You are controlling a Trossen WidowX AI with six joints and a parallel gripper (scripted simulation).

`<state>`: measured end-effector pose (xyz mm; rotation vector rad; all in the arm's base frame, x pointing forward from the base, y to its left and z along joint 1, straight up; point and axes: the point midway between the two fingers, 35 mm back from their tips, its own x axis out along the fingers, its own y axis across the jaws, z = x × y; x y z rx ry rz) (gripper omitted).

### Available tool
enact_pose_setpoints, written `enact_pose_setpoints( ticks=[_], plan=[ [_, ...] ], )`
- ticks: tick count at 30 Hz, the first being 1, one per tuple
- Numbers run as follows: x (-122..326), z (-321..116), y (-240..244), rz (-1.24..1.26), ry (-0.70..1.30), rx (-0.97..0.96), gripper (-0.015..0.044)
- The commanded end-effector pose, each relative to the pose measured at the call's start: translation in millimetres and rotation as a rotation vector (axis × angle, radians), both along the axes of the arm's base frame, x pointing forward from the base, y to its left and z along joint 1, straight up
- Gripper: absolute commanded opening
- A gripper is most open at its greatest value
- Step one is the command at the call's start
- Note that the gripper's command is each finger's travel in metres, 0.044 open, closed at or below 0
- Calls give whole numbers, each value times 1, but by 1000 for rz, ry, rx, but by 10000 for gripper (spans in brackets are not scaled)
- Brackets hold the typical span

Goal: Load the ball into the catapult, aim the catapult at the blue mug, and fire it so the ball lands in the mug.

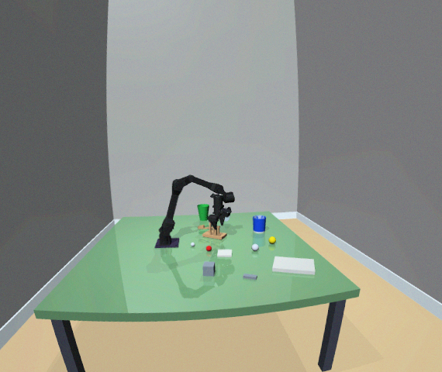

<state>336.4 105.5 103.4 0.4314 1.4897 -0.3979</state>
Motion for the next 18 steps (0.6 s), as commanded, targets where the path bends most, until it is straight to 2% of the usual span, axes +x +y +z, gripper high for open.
enact_pose_setpoints(
  ticks=[1, 18],
  plan=[
    [-2, -10, 0, 3, 10, 1, 440],
    [-3, -35, 0, 3, 10, 1, 440]
  ],
)
